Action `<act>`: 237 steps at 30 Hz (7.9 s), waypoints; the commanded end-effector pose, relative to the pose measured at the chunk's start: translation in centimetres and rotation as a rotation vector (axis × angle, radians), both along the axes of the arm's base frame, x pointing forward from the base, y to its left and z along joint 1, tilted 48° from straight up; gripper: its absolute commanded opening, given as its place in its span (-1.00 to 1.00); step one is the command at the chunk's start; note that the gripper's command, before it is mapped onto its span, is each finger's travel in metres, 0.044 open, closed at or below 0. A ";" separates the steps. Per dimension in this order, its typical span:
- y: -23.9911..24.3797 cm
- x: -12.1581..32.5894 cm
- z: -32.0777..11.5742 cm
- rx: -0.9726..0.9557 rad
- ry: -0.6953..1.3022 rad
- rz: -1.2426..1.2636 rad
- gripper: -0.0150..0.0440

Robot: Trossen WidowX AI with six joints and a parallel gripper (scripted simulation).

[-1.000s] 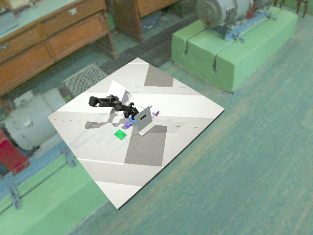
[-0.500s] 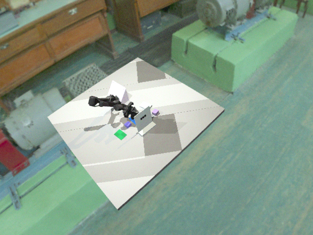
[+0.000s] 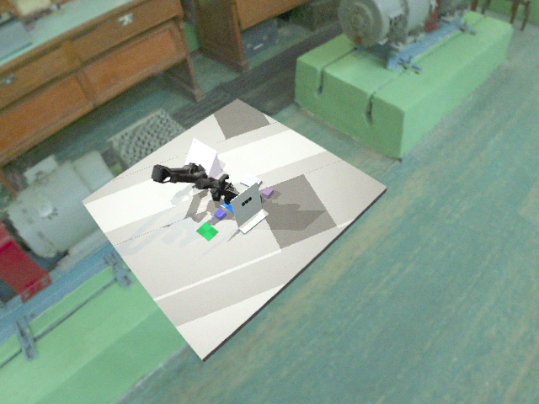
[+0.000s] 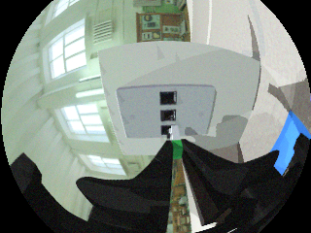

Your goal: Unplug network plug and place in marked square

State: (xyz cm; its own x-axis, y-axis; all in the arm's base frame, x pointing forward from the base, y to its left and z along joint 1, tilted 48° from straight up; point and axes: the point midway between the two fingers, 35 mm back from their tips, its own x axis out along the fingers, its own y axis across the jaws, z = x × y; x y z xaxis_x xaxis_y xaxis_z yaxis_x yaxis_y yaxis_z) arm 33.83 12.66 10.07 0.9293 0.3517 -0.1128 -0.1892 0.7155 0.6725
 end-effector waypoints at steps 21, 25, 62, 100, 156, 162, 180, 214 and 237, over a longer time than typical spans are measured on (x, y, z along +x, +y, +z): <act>-0.3 -1.6 -0.2 0.003 0.002 -0.003 -0.49; -0.3 -1.9 -0.3 0.003 0.002 -0.003 -0.49; 1.9 -4.0 1.9 0.003 0.004 -0.002 -0.49; 1.8 -4.4 -2.5 0.005 0.365 -0.319 -0.49; -4.2 -5.2 -6.9 -0.157 0.478 -0.854 -0.49; -4.7 -5.1 -7.4 -0.157 0.478 -0.853 -0.49; -6.3 -4.8 -8.6 -0.159 0.474 -0.850 -0.49; -7.0 -4.5 -8.9 -0.155 0.469 -0.853 0.04; -5.7 -6.2 -7.8 -0.157 0.475 -0.851 0.04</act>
State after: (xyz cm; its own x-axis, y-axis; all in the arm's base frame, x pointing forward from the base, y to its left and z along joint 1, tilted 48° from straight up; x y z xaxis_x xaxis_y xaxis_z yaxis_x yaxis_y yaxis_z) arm 27.71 6.62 1.75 0.7058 -0.4664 -0.5332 0.6993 0.5793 0.4189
